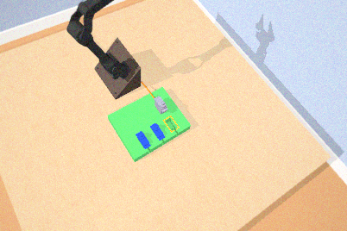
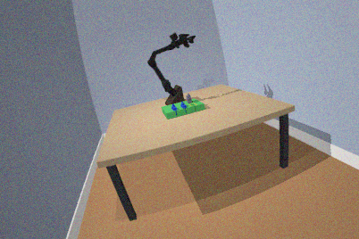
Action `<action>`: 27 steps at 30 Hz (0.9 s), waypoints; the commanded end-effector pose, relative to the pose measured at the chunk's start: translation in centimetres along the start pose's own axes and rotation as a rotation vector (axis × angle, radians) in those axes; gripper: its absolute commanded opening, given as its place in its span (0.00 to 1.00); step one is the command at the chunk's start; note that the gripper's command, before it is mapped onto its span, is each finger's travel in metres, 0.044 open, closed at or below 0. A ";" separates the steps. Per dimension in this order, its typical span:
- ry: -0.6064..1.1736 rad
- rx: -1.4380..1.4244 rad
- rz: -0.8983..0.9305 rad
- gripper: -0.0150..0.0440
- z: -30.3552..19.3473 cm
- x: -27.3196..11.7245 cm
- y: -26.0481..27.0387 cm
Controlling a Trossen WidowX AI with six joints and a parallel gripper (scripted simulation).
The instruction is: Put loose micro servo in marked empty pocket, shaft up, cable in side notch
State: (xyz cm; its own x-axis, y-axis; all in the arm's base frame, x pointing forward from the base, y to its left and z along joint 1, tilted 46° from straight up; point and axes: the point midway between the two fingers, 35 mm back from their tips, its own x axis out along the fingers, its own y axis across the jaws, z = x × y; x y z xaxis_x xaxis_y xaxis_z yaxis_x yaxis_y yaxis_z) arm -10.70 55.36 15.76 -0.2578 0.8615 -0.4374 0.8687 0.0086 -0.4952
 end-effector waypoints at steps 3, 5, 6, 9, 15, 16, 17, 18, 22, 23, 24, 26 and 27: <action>-0.043 0.090 0.174 1.00 0.4 -0.8 6.2; -0.058 0.119 0.234 1.00 0.7 -1.3 8.4; -0.066 0.135 0.265 1.00 0.8 -1.5 9.4; -0.090 0.180 0.355 1.00 1.3 -2.5 12.5; -0.137 0.273 0.534 1.00 2.6 -5.0 18.4; -0.146 0.289 0.564 1.00 2.9 -5.5 19.3; -0.154 0.305 0.593 1.00 3.1 -6.0 20.2; -0.161 0.321 0.622 1.00 3.4 -6.5 21.1; -0.196 0.384 0.741 1.00 4.5 -8.9 24.4; -0.205 0.399 0.770 1.00 4.9 -9.5 25.2; -0.215 0.415 0.799 1.00 5.2 -10.1 25.9; -0.234 0.447 0.858 1.00 5.9 -11.5 27.4; -0.244 0.463 0.888 1.00 6.2 -12.2 28.1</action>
State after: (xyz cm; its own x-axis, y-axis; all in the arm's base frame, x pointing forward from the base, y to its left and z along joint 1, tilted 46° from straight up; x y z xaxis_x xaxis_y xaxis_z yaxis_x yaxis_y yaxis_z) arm 12.47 44.09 3.50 0.2460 0.4163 -0.8753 0.6090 -0.7689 -0.1946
